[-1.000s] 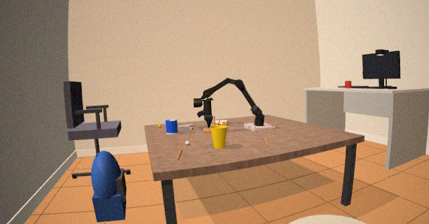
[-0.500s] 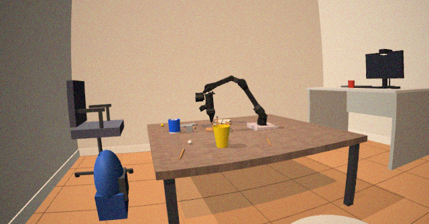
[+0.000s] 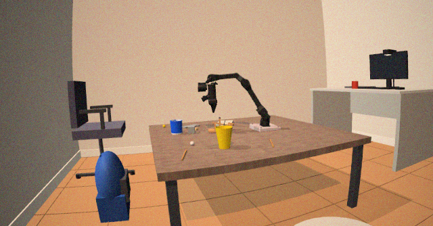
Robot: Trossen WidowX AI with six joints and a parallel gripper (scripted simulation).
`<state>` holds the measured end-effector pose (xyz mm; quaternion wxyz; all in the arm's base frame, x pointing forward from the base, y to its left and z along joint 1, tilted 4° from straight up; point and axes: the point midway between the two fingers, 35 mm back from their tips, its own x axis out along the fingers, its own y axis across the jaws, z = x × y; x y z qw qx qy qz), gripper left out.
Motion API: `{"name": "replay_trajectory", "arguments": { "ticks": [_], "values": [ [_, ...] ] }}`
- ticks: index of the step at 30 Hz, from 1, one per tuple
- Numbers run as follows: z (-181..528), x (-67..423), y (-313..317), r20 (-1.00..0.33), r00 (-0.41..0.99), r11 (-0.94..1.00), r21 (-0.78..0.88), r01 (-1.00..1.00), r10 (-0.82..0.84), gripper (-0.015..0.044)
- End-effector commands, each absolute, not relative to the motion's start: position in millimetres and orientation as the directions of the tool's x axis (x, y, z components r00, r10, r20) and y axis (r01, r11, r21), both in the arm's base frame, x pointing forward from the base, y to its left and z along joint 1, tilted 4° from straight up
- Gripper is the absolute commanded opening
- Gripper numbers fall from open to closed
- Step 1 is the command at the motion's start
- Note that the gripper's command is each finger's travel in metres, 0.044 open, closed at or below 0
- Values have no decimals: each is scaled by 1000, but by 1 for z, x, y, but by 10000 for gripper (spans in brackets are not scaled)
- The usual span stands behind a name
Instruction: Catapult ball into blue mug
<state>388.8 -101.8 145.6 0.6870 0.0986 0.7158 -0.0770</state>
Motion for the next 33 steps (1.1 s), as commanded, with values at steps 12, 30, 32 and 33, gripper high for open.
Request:
{"name": "replay_trajectory", "arguments": {
  "ticks": [12, 30, 32, 33],
  "values": [
    [95, 401, 24, -999, -20, 998, 32, 54, 33, 300],
    [49, 386, 91, -999, -26, 999, 48, -5, 48, 300],
    [49, 386, 91, -999, -26, 999, 48, -5, 48, 300],
    [48, 386, 91, -999, -26, 999, 48, -5, 48, 300]
  ]
}}
